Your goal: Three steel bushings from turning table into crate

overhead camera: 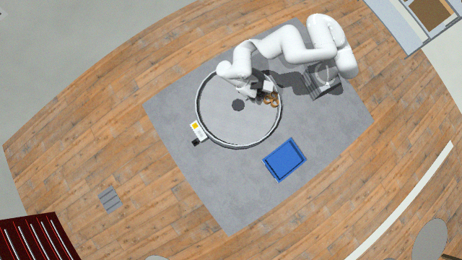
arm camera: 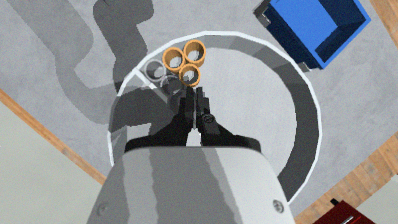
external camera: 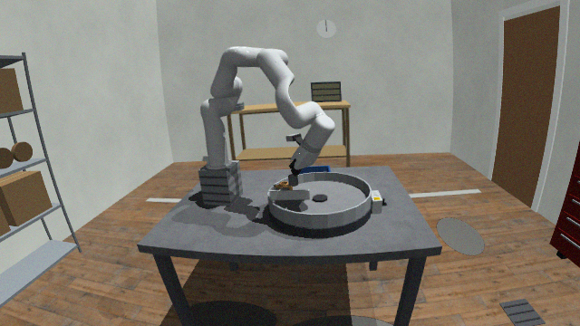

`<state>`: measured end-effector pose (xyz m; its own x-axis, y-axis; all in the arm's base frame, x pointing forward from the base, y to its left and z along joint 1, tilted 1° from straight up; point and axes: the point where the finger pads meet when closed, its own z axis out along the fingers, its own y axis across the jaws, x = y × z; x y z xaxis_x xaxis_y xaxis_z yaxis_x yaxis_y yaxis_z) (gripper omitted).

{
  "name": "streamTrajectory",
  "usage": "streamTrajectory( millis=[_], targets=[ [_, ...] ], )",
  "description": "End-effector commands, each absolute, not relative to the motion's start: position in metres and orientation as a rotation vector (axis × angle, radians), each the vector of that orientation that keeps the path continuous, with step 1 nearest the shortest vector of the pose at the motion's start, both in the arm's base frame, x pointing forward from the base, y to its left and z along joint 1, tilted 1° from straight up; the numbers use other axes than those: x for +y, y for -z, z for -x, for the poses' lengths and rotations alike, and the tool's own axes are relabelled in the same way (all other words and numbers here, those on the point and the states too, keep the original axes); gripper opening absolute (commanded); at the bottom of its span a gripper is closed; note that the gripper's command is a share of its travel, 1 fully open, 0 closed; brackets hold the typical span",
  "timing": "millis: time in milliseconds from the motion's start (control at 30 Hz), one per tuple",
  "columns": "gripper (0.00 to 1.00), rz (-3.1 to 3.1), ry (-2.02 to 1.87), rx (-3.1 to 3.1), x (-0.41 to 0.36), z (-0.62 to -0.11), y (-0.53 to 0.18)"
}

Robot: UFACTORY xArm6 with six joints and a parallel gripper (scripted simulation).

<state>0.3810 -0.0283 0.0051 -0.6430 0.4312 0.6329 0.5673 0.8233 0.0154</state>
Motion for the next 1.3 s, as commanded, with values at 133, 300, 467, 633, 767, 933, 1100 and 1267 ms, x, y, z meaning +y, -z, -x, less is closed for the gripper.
streamTrajectory(
  millis=[133, 300, 467, 633, 767, 933, 1100, 1267],
  targets=[
    [0.0, 0.73, 0.282, -2.37, -0.028, -0.382, -0.018],
    [0.0, 0.73, 0.282, -2.37, -0.028, -0.382, -0.018],
    [0.0, 0.73, 0.282, -2.37, -0.028, -0.382, -0.018],
    [0.0, 0.73, 0.282, -2.37, -0.024, -0.382, -0.018],
    [0.0, 0.73, 0.282, -2.37, -0.015, -0.382, -0.018],
    [0.0, 0.73, 0.282, -2.37, 0.007, -0.383, -0.018],
    [0.0, 0.73, 0.282, -2.37, 0.047, -0.383, -0.018],
    [0.0, 0.73, 0.282, -2.37, 0.082, -0.384, -0.018]
  ],
)
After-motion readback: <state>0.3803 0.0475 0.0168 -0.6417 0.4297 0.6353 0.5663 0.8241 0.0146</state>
